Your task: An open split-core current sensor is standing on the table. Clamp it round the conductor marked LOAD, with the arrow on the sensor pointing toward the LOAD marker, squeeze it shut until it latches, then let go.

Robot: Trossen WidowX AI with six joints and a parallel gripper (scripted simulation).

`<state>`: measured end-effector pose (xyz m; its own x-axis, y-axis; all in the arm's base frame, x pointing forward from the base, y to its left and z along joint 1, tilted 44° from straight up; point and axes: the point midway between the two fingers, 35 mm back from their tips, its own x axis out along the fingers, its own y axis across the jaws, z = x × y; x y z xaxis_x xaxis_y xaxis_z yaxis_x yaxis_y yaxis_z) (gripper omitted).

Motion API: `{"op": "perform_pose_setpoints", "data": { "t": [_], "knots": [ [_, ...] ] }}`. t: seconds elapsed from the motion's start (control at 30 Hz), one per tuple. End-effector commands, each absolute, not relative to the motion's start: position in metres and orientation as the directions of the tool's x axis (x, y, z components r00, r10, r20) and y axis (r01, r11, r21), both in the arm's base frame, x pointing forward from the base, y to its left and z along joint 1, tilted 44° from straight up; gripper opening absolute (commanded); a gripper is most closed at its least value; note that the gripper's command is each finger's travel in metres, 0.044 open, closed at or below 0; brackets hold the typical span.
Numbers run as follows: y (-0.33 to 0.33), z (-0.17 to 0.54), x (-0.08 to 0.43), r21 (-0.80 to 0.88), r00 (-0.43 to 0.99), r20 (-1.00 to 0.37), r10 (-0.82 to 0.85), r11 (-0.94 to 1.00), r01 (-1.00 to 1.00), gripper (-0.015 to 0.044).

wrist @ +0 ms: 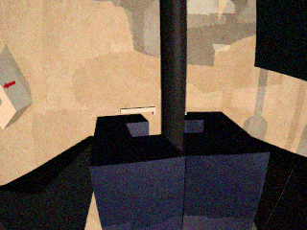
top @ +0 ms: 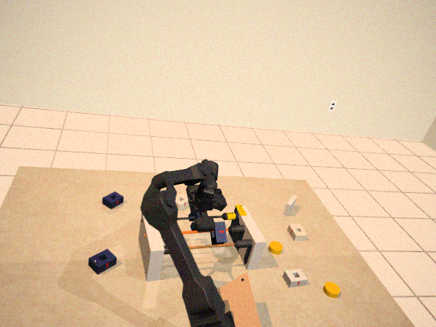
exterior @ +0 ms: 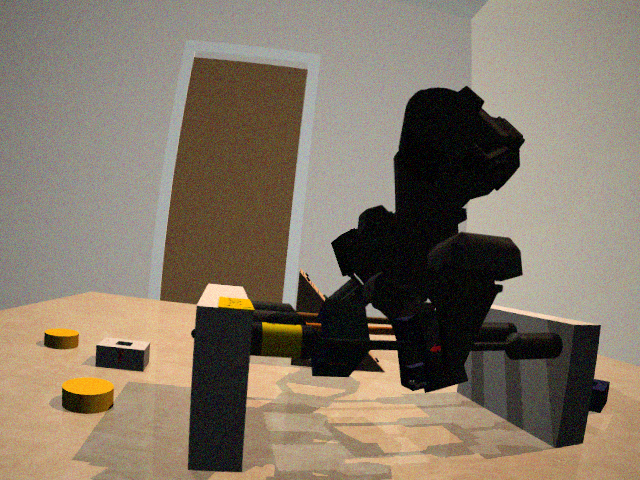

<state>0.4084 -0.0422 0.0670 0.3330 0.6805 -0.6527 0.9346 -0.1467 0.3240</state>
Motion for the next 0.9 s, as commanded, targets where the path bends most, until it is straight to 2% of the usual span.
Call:
{"op": "perform_pose_setpoints", "data": {
  "t": [0.0, 0.87],
  "knots": [
    [-0.0521, 0.0687, 0.4091, 0.336, 0.356, -0.655, 0.666, -0.165, 0.927, 0.0000],
    [-0.0491, 0.0669, 0.4086, 0.330, 0.346, -0.658, 0.669, -0.157, 0.931, 0.0000]
  ]
}}
